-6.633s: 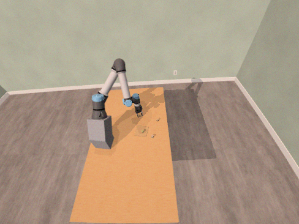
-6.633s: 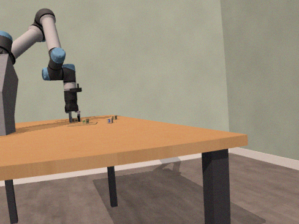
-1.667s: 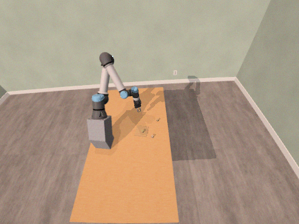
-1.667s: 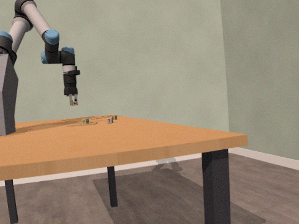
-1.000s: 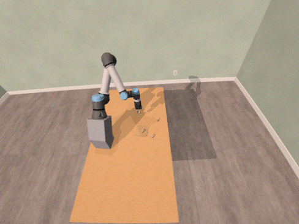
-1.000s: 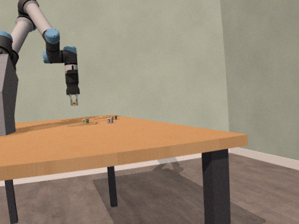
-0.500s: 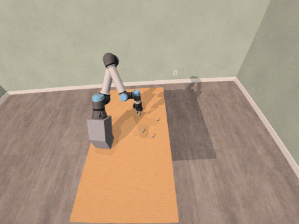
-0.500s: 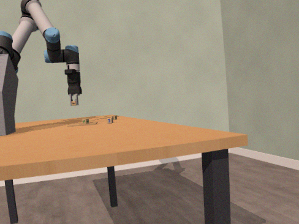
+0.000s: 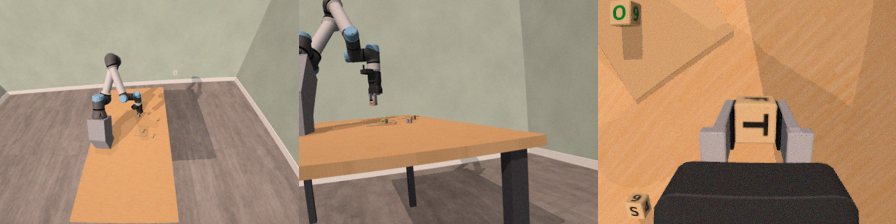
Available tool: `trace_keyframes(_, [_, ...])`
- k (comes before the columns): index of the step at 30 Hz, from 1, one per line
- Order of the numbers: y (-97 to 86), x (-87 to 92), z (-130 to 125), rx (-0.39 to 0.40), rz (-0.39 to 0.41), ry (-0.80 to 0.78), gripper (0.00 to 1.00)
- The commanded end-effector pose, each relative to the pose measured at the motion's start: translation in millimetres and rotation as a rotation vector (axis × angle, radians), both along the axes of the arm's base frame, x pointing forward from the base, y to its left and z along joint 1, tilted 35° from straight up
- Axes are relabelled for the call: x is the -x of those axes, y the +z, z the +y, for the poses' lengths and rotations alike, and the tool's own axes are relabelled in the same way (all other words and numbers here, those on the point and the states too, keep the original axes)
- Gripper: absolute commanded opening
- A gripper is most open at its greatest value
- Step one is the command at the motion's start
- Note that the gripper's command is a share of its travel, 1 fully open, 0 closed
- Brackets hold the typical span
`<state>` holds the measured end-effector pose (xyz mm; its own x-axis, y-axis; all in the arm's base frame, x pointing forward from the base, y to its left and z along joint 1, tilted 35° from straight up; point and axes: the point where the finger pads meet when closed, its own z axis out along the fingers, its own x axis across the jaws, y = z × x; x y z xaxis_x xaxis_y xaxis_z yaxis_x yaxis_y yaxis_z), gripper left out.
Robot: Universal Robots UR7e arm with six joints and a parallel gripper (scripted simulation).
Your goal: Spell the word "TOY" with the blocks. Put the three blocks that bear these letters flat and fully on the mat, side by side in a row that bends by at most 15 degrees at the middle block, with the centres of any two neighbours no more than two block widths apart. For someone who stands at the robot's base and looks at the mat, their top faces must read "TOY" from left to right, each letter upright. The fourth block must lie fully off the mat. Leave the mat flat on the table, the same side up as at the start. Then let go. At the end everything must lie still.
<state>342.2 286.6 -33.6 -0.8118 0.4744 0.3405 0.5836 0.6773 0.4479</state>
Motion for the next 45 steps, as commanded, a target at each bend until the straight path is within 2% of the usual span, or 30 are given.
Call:
trace_keyframes(1, [-3.6,-1.2,-6,0.003,0.077,-0.115,0.49])
trace_keyframes(9, [-9.4,-2.8,-14,0.008,0.207,-0.306,0.49])
trace_keyframes(11, [-9.4,-2.8,-14,0.008,0.207,-0.306,0.49])
trace_keyframes(13, [-11.8,-3.6,-18,0.010,0.265,-0.390,0.49])
trace_keyframes(26, [-19.9,-7.6,-30,0.017,0.469,-0.690,0.49])
trace_keyframes(28, [-19.9,-7.6,-30,0.017,0.469,-0.690,0.49])
trace_keyframes(30, [-22.0,-9.1,-33,0.018,0.527,-0.774,0.49])
trace_keyframes(43, [-29.7,-15.4,-45,0.023,0.733,-1.072,0.49])
trace_keyframes(45, [-29.7,-15.4,-45,0.023,0.733,-1.072,0.49])
